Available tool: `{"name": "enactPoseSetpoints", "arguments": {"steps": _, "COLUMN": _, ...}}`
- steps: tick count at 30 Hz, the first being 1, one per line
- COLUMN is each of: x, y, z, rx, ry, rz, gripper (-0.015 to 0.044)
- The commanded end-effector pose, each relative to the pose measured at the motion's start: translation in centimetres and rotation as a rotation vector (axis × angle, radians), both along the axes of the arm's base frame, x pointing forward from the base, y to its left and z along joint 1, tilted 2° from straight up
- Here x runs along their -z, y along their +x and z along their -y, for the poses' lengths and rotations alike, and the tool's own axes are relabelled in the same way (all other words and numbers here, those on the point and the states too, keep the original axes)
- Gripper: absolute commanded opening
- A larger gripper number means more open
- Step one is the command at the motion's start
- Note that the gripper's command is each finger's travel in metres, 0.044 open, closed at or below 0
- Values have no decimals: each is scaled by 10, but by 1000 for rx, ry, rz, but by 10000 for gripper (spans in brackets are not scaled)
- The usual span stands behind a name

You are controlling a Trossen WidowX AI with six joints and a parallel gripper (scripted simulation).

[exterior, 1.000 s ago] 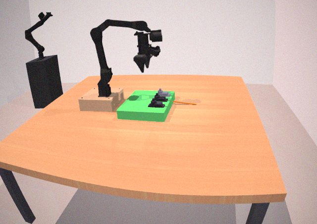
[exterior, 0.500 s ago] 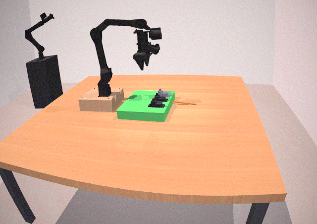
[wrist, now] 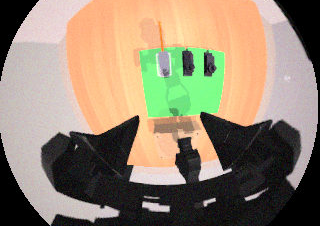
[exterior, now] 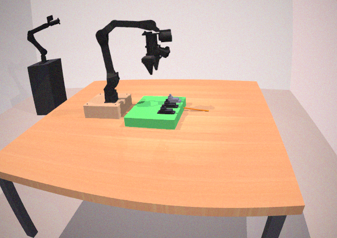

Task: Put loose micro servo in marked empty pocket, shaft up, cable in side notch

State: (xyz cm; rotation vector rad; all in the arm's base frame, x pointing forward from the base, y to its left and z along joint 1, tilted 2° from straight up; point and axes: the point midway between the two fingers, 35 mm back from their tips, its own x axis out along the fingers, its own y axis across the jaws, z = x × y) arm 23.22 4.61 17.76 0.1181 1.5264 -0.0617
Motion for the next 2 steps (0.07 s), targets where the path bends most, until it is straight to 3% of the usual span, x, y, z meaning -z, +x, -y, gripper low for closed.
{"name": "enactPoseSetpoints", "arguments": {"steps": 1, "x": -1, "y": 0, "z": 0, "rx": -5, "ry": 0, "rz": 0, "gripper": 440}}
{"name": "enactPoseSetpoints", "arguments": {"steps": 2, "x": -1, "y": 0, "z": 0, "rx": -5, "ry": 0, "rz": 0, "gripper": 440}}
